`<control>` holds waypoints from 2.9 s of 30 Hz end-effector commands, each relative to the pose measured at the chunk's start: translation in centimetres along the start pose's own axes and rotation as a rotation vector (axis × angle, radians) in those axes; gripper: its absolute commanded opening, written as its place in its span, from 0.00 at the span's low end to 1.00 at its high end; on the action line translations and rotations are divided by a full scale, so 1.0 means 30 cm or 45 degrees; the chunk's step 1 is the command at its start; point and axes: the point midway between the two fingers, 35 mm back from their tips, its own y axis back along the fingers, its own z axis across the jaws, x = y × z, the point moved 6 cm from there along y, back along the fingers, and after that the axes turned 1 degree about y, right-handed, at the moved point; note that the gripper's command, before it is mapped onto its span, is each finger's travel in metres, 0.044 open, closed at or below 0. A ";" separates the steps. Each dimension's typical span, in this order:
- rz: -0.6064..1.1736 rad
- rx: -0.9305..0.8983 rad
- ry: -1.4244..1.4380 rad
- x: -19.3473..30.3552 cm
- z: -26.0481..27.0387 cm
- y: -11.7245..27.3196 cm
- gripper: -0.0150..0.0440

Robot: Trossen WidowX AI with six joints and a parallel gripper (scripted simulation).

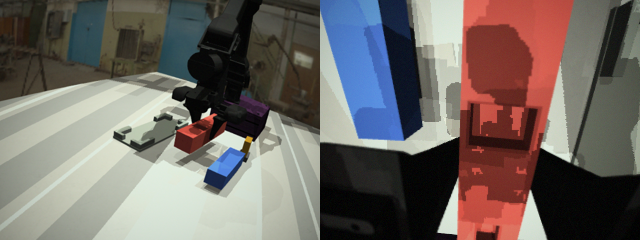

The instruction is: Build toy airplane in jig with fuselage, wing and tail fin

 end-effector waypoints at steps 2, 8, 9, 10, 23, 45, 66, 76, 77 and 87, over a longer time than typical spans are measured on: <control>-0.026 -0.008 0.005 -0.012 0.002 0.062 0.25; -0.027 -0.008 0.005 -0.009 0.001 0.124 0.25; -0.027 -0.008 0.005 -0.008 0.001 0.134 0.25; -0.027 -0.008 0.005 -0.007 0.001 0.145 0.25; -0.026 -0.008 0.005 0.020 -0.003 0.280 0.25; -0.027 -0.001 0.007 -0.017 -0.170 0.213 0.25; -0.026 0.005 0.009 -0.010 -0.381 0.123 0.25; -0.025 0.007 0.010 0.014 -0.480 0.080 0.25; -0.025 0.007 0.010 0.017 -0.490 0.076 0.25; -0.025 0.007 0.011 0.029 -0.524 0.061 0.48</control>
